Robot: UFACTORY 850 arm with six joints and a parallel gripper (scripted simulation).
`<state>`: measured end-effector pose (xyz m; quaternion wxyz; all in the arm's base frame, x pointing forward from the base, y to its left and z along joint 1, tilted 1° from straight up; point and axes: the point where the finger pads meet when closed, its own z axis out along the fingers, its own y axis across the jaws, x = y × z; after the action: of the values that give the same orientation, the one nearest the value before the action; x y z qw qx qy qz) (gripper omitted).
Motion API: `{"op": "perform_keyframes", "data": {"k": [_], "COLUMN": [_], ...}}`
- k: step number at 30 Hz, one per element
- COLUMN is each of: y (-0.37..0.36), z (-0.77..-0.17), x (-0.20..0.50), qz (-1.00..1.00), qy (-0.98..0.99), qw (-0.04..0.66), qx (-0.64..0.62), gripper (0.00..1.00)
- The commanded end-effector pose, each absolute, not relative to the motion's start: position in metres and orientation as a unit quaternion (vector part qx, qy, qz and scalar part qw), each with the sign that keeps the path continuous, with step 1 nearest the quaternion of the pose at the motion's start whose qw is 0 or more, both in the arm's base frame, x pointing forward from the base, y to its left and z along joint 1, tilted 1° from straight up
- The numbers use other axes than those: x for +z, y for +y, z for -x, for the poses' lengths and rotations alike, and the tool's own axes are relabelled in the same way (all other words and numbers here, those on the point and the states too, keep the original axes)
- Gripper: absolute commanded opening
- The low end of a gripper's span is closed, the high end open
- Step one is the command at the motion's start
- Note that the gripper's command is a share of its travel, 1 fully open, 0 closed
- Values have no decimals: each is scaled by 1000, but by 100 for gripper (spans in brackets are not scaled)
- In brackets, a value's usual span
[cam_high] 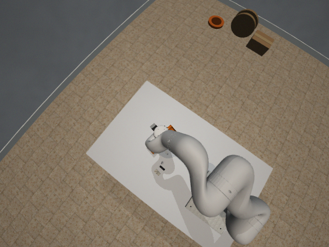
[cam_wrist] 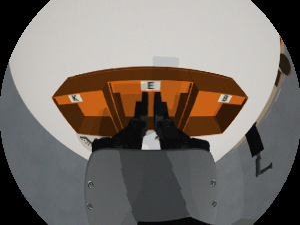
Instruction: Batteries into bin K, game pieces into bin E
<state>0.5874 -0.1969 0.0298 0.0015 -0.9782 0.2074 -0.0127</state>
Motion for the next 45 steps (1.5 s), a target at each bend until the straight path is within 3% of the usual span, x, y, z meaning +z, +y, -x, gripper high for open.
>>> {"op": "perform_keyframes", "data": {"k": [1, 45], "y": [-197, -197], "z": [-588, -587], "x": [31, 79], "qz": [978, 978], "qy": [207, 207], "qw": [1, 1], "qx": [-14, -14], "gripper": [7, 7]}}
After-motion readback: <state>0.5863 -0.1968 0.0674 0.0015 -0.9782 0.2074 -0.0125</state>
